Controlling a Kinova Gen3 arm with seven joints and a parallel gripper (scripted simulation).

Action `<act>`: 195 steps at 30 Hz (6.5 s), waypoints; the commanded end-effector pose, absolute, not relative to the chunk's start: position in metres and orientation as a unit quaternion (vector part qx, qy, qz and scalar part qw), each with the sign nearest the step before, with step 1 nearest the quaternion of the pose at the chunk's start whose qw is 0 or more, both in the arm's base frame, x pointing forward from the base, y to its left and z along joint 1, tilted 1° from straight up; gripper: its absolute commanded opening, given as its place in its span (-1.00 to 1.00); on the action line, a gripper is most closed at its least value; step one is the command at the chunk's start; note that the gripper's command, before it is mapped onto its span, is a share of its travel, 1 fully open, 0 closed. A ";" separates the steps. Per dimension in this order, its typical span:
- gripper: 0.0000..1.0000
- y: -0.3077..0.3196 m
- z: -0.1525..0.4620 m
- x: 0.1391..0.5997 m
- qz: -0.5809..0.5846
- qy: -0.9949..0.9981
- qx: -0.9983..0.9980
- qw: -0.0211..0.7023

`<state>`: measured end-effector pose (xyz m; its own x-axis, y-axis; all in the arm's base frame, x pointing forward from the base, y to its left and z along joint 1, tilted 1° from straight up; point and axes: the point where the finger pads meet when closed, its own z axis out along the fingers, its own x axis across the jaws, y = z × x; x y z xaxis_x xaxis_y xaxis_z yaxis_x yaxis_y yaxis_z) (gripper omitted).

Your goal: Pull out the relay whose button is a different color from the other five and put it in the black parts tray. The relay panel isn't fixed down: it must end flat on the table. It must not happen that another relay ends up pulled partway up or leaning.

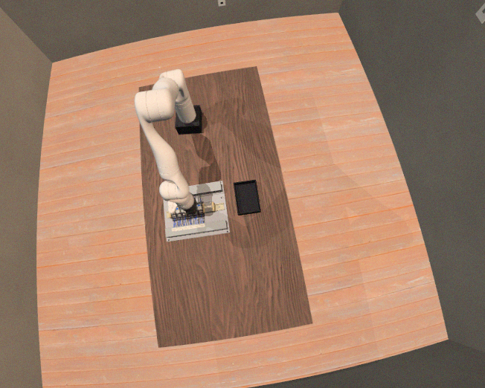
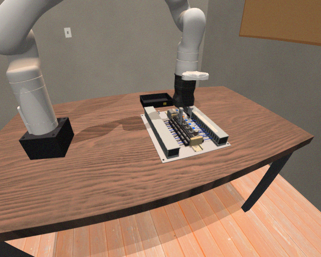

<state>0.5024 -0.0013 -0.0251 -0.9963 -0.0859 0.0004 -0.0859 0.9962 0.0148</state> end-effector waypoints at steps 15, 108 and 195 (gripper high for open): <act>-1.00 -0.001 -0.024 0.504 -0.007 -0.999 0.043 0.013; -1.00 -0.001 -0.023 0.505 -0.006 -0.999 0.043 0.023; -1.00 -0.002 -0.023 0.501 -0.009 -0.998 0.043 -0.046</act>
<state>0.4999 -0.0015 -0.0237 -0.9928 -0.0843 -0.0855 -0.0859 0.9962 0.0149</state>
